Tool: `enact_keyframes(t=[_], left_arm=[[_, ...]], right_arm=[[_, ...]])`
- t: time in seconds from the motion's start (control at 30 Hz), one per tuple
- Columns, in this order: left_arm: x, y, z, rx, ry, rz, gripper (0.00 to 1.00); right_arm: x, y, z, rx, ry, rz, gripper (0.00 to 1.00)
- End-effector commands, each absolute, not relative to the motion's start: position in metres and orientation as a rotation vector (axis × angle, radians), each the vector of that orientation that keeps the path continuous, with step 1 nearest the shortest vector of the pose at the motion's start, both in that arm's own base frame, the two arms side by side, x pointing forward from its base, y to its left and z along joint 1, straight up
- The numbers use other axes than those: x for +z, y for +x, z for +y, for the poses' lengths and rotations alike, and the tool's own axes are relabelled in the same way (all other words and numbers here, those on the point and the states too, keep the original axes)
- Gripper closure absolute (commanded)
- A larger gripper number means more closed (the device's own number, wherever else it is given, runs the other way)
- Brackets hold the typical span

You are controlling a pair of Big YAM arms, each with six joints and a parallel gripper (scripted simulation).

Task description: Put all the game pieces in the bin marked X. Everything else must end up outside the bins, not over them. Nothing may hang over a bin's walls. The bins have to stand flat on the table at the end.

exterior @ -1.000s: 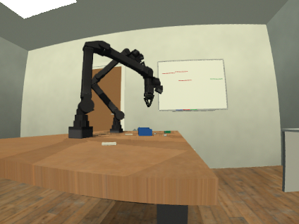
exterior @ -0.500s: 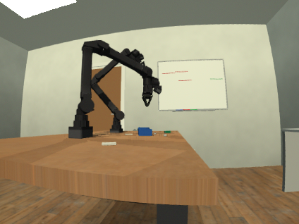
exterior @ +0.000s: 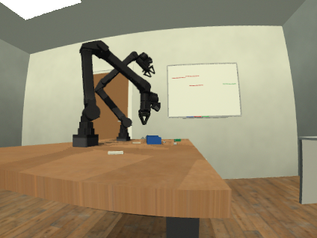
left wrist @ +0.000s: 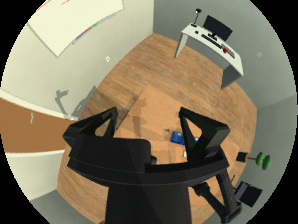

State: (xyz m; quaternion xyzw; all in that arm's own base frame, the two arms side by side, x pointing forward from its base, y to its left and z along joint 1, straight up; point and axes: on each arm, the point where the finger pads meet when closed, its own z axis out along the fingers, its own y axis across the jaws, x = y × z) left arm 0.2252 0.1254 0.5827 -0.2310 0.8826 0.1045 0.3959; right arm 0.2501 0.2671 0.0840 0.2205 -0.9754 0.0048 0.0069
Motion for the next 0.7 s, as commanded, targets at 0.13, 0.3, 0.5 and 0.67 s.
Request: enact_keyframes(t=[0.13, 0.3, 0.5, 0.67], left_arm=[[0.603, 0.211, 0.121, 0.279, -0.587, 2.192, 0.00], [0.603, 0.211, 0.121, 0.279, -0.587, 2.192, 0.00], [0.603, 0.211, 0.121, 0.279, -0.587, 2.192, 0.00], [0.603, 0.211, 0.121, 0.279, -0.587, 2.192, 0.00]], right_arm=[[0.065, 0.227, 0.264, -0.031, 0.695, -3.091, 0.61], [0.038, 0.202, 0.251, -0.031, 0.694, -3.089, 0.61], [0.045, 0.218, 0.271, -0.051, 0.687, -3.107, 0.61], [0.045, 0.223, 0.269, -0.050, 0.666, -3.112, 0.61]])
